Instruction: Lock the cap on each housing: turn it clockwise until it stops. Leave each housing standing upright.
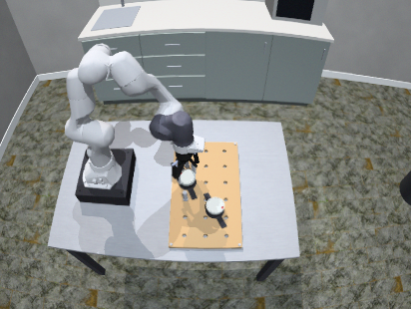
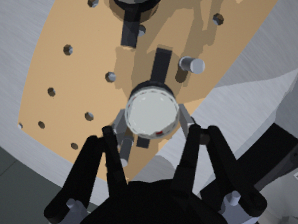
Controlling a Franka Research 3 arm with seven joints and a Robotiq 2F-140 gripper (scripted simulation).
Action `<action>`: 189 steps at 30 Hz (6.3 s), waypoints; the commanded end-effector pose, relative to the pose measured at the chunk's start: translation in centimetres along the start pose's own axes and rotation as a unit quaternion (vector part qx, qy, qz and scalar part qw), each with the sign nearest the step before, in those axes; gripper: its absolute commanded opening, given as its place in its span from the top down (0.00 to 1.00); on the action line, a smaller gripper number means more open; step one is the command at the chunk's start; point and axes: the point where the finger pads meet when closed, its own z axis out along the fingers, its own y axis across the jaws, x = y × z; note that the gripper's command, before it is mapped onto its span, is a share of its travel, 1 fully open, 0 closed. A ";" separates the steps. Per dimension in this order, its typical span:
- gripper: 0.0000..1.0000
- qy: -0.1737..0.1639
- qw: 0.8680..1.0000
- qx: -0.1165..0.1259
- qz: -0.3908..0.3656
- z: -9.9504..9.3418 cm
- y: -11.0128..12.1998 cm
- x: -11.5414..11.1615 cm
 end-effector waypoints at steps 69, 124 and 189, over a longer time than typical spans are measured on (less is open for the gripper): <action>0.22 -0.002 1.000 -0.001 0.007 -0.8 0.0 -0.1; 0.22 0.000 0.987 -0.001 -0.163 -7.1 0.0 0.1; 0.22 -0.002 0.908 0.000 -0.419 -5.1 0.1 0.1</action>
